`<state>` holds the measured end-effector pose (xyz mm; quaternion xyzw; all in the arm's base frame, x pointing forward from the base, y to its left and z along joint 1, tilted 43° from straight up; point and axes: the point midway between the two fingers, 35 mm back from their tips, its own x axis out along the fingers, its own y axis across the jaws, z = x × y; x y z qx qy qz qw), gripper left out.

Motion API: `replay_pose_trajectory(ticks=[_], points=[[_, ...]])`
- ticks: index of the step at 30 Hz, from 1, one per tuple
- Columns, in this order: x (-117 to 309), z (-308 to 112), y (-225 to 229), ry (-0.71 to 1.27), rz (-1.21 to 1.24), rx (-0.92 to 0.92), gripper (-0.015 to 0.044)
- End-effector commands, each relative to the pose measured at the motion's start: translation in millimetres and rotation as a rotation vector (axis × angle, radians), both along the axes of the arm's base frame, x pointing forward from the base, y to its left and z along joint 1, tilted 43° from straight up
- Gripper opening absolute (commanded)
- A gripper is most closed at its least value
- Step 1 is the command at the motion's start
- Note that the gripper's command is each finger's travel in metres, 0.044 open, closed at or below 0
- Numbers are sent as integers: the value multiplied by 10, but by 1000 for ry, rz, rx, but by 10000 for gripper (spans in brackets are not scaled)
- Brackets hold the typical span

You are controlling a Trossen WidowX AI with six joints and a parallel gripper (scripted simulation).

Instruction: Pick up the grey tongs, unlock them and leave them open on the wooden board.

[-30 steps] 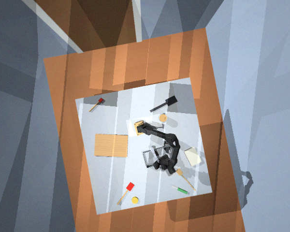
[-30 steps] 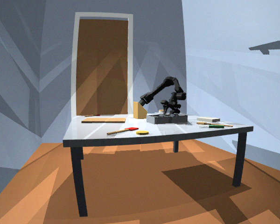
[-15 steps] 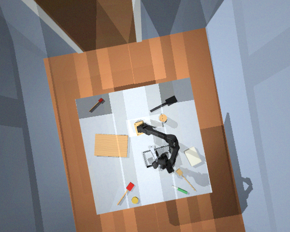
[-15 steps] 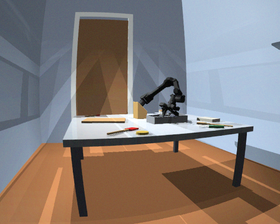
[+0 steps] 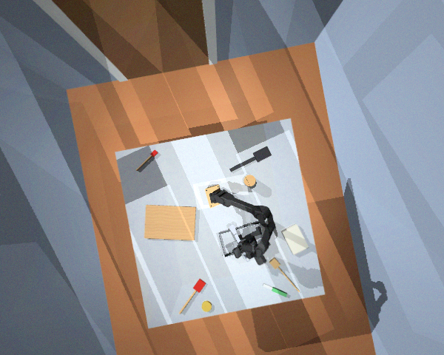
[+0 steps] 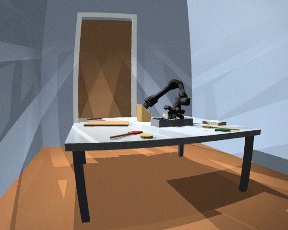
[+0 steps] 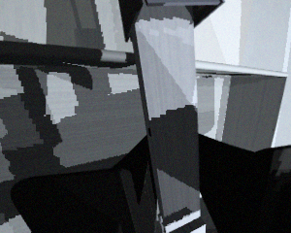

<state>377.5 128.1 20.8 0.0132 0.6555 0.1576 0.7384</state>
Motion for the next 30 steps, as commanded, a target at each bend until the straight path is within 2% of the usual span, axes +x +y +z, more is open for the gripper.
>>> replay_pose_trajectory(ticks=[1, 6, 13, 24, 30], points=[[4, 8, -3, -2, -1, 0, -23], [15, 70, -63, -1, -2, -1, -150], [27, 559, -533, 7, -7, -6, -150], [27, 557, -533, 9, -6, -2, -150], [13, 500, -532, 51, 24, 105, -150]])
